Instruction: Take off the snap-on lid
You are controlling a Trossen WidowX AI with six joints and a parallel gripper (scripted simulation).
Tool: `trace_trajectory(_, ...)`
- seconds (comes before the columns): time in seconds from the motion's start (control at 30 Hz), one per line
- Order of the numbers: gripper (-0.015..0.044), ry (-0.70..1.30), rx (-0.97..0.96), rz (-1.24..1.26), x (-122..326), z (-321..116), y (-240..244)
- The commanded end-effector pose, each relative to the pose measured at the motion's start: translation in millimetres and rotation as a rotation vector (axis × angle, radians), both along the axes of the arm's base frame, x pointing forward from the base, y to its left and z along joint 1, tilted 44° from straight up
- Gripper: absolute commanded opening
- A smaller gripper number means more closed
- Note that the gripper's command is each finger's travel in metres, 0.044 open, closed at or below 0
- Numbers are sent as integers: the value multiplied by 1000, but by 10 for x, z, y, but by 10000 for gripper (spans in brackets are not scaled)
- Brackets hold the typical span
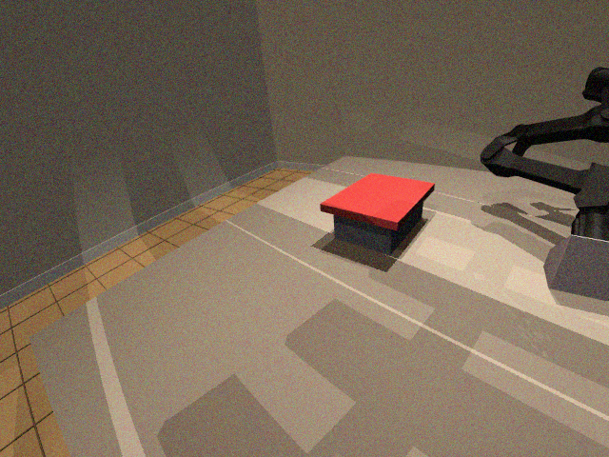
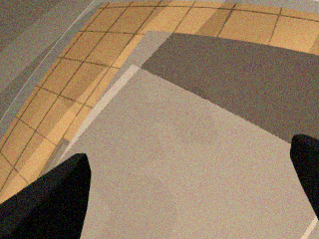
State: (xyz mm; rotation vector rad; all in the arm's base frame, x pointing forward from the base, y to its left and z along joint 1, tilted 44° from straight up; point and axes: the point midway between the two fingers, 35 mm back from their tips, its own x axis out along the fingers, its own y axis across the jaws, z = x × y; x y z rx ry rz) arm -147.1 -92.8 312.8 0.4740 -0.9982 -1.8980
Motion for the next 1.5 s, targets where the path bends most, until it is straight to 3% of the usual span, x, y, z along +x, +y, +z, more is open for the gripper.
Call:
trace_trajectory(0.0, 374, -2, -7, -9, -15, 6, 14)
trace_trajectory(0.2, 235, -53, -219, -325, -457, 159, 578)
trace_trajectory(0.5, 235, -92, -496, -809, -762, 171, 1658)
trace_trajectory(0.63, 235, -101, -632, -1083, -712, 77, 2291)
trace_trajectory(0.73, 235, -102, -674, -1182, -654, 24, 2509)
trace_trajectory(0.97, 235, -106, -854, -1662, -118, -315, 3428)
trace_trajectory(1.07, 235, -107, -892, -1766, 48, -398, 3589)
trace_trajectory(1.27, 235, -116, -1037, -2191, 851, -769, 4046)
trace_trajectory(1.47, 235, -129, -1138, -2525, 1552, -1063, 4161)
